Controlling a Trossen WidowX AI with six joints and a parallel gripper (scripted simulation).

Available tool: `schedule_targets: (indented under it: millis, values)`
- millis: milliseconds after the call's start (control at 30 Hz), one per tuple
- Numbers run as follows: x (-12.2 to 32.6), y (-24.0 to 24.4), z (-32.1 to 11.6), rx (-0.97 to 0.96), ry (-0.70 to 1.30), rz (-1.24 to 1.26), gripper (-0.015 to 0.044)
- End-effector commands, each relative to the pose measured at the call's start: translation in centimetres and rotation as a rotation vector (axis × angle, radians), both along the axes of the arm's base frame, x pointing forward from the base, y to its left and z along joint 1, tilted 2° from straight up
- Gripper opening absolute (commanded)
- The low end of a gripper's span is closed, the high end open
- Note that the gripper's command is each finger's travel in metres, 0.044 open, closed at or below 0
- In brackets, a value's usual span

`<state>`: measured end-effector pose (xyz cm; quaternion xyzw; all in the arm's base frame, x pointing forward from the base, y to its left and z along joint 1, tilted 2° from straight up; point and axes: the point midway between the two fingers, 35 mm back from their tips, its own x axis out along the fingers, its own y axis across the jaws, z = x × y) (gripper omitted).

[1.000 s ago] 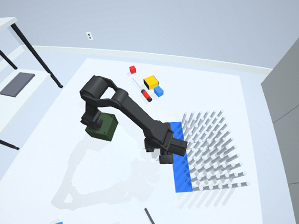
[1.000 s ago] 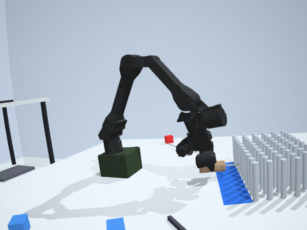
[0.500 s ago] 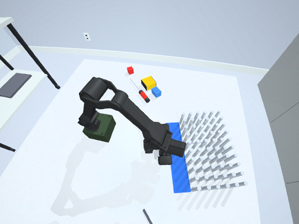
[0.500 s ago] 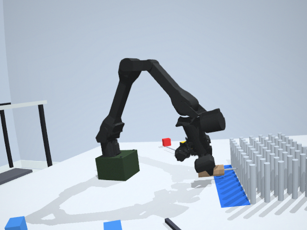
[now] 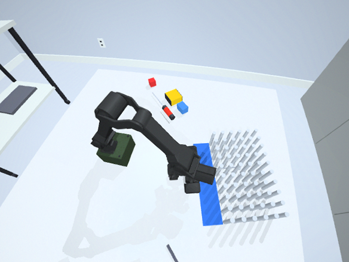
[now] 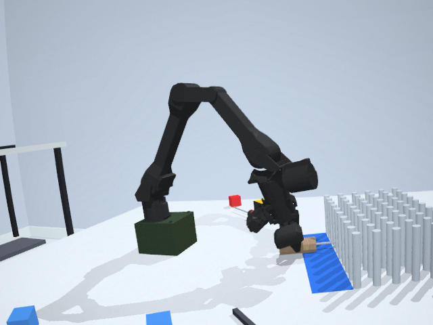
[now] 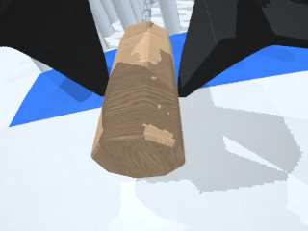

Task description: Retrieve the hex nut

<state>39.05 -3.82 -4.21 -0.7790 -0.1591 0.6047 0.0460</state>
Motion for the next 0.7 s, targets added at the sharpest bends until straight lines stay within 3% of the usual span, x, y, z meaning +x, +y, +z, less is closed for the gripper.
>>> schedule_targets:
  millis: [0, 667]
  values:
    - [-0.1, -0.1, 0.0, -0.002, -0.003, -0.003, 0.0]
    - [-1.2, -0.3, -0.1, -0.002, -0.001, -0.001, 0.0]
